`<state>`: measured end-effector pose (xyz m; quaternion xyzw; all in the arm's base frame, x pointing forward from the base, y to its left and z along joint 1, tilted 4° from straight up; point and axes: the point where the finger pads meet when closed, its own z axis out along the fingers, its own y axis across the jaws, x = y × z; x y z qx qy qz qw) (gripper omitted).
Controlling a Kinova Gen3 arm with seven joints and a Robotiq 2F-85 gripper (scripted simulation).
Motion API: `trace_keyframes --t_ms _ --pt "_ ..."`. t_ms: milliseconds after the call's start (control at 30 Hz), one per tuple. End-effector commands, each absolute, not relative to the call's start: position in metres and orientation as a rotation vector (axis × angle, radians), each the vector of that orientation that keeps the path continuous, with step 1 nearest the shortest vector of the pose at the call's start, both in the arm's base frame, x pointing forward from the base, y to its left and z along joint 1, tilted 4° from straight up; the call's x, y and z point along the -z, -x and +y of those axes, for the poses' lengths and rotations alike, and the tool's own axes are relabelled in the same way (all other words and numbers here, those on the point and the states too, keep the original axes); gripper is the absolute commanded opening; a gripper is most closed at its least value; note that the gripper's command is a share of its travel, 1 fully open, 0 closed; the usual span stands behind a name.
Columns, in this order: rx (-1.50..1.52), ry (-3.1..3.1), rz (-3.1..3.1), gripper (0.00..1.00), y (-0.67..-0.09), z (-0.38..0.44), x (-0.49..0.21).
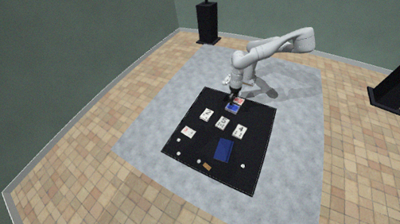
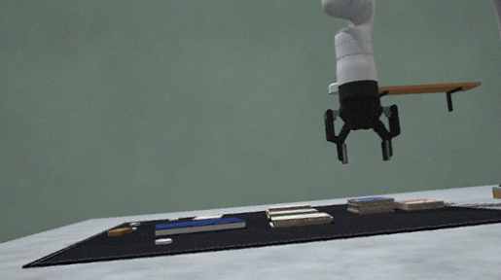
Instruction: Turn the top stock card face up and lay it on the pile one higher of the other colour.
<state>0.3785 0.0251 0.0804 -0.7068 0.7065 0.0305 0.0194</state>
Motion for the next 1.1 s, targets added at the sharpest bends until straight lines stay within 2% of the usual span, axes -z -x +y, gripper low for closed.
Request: trace_keyframes --t_ms 0,1067 --pt "-0.094 2.192 2.193 0.85 -0.379 0.025 -0.081" --pt "-0.096 2.179 2.206 0.85 -0.379 0.029 -0.036"
